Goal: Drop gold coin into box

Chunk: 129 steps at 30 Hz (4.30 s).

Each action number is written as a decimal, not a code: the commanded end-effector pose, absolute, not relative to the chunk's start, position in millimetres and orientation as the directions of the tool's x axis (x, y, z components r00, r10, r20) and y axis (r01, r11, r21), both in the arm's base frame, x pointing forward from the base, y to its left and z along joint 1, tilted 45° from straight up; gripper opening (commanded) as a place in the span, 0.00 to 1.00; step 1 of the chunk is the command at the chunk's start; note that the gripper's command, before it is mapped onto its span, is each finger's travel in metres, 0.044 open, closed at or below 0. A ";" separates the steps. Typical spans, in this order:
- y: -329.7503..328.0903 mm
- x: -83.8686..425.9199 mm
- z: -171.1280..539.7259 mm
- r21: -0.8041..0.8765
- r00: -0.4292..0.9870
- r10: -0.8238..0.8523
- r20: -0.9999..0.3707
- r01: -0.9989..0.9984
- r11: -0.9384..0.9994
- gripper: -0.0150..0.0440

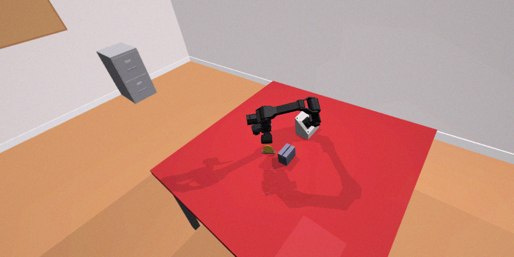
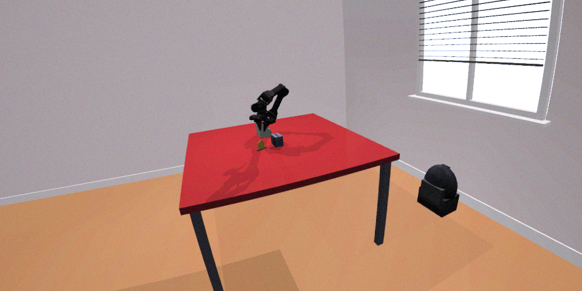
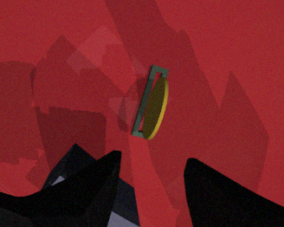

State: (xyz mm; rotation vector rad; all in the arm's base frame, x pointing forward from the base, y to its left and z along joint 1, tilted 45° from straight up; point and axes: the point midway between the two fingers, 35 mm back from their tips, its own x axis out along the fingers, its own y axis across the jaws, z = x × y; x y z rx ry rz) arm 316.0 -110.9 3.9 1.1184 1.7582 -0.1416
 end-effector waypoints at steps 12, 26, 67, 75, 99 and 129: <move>-98.2 305.1 -39.4 0.369 -0.015 0.697 -0.717 0.840 0.398 0.53; -84.5 303.5 -53.2 0.369 -0.014 0.697 -0.717 0.840 0.397 0.53; -37.0 301.6 -100.3 0.371 -0.014 0.699 -0.715 0.840 0.396 0.53; -36.2 301.5 -101.0 0.371 -0.014 0.699 -0.715 0.840 0.396 0.26; -58.9 305.0 -80.7 0.369 -0.014 0.696 -0.718 0.840 0.397 0.25; -103.7 302.9 -33.2 0.398 -0.015 0.696 -0.717 0.812 0.427 0.25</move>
